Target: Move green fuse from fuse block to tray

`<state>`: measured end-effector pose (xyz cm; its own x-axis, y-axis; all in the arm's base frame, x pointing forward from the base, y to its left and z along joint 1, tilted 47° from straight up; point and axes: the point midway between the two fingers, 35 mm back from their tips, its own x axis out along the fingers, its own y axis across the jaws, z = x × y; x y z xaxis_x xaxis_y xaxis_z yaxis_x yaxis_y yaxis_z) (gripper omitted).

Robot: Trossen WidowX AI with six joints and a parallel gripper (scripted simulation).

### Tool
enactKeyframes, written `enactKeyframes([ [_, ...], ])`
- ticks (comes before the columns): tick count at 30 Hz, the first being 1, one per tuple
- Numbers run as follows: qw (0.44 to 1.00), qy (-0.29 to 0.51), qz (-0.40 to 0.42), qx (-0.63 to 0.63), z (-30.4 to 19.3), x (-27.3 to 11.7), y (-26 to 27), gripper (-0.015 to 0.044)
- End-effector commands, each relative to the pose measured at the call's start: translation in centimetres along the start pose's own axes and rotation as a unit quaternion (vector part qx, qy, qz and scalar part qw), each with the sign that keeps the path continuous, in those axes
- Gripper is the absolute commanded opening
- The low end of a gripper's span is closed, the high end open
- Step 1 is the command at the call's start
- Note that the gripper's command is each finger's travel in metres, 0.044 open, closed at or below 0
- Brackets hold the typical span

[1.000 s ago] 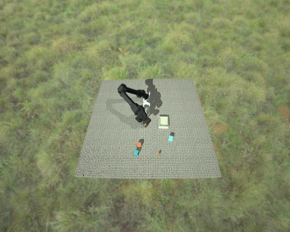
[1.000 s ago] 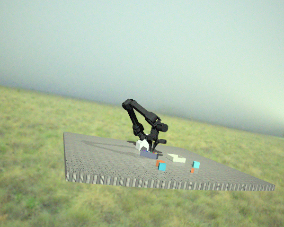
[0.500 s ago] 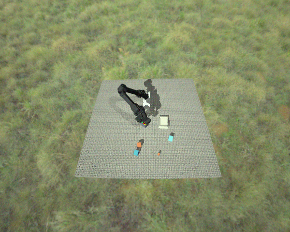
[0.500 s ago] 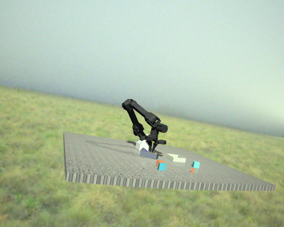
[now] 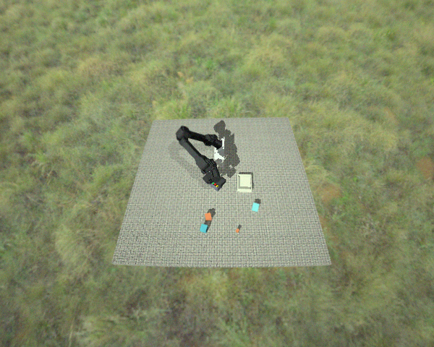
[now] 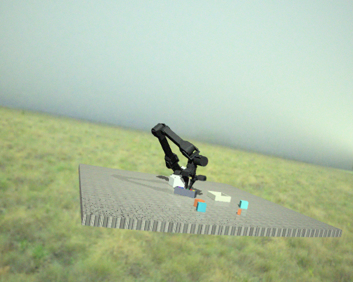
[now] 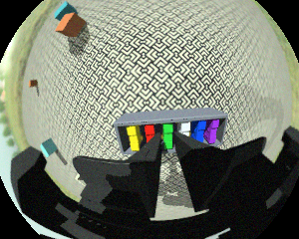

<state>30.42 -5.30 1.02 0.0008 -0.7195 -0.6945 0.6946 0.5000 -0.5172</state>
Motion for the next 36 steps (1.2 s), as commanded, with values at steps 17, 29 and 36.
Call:
enactKeyframes([
  [17,1.0,0.001,-0.001,0.0,-0.05,0.11,-0.04,0.0],
  [29,1.0,0.001,-0.001,-0.001,-0.03,-0.39,0.0,0.0],
  [36,1.0,0.001,-0.001,-0.001,-0.03,-0.73,0.02,0.0],
])
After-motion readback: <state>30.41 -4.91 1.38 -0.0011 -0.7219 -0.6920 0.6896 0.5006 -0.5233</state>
